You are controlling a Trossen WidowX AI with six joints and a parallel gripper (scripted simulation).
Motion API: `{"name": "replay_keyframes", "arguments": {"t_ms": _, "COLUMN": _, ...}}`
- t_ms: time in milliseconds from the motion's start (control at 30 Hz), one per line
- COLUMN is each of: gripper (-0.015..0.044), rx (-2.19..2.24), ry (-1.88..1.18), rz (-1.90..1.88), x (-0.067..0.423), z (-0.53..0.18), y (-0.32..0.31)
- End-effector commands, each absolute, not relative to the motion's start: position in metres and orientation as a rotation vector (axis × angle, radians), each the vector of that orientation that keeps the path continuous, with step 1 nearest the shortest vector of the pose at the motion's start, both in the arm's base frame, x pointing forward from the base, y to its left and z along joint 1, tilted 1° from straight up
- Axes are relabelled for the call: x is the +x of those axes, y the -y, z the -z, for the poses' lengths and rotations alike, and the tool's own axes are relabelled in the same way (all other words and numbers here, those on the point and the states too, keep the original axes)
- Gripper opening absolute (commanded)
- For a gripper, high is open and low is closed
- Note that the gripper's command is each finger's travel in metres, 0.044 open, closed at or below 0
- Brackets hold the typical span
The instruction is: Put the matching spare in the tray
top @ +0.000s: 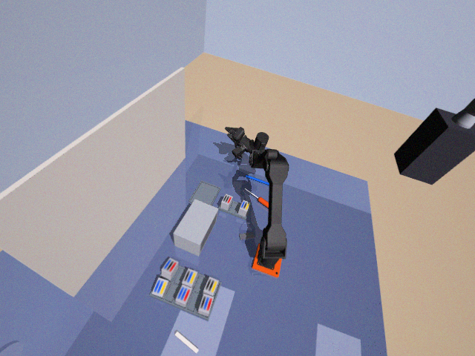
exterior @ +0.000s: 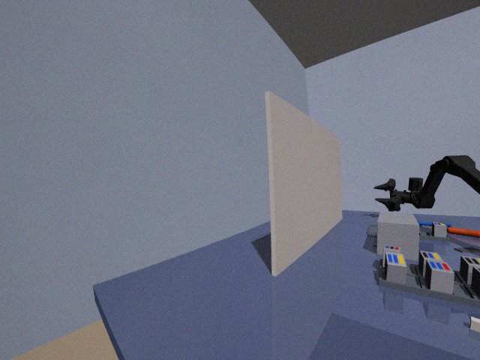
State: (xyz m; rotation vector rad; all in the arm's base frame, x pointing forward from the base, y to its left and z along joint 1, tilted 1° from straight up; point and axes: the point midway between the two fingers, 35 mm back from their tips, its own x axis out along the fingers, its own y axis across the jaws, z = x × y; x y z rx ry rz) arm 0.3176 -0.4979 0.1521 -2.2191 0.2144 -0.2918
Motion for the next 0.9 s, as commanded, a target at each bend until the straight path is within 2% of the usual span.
{"name": "replay_keyframes", "arguments": {"t_ms": 0, "gripper": 0.0426, "rx": -2.219, "ry": -0.214, "rz": 0.292, "x": 0.318, "z": -0.152, "y": 0.498}}
{"name": "replay_keyframes", "arguments": {"t_ms": 33, "gripper": 0.044, "rx": -2.219, "ry": -0.214, "rz": 0.292, "x": 0.318, "z": -0.152, "y": 0.498}}
{"name": "replay_keyframes", "arguments": {"t_ms": 300, "gripper": 0.044, "rx": -2.101, "ry": -0.224, "rz": 0.278, "x": 0.33, "z": -0.154, "y": 0.497}}
{"name": "replay_keyframes", "arguments": {"t_ms": 567, "gripper": 0.044, "rx": -1.453, "ry": -0.331, "rz": 0.19, "x": 0.396, "z": -0.152, "y": 0.471}}
{"name": "replay_keyframes", "arguments": {"t_ms": 867, "gripper": 0.044, "rx": -0.786, "ry": -0.563, "rz": 0.122, "x": 0.442, "z": -0.139, "y": 0.404}}
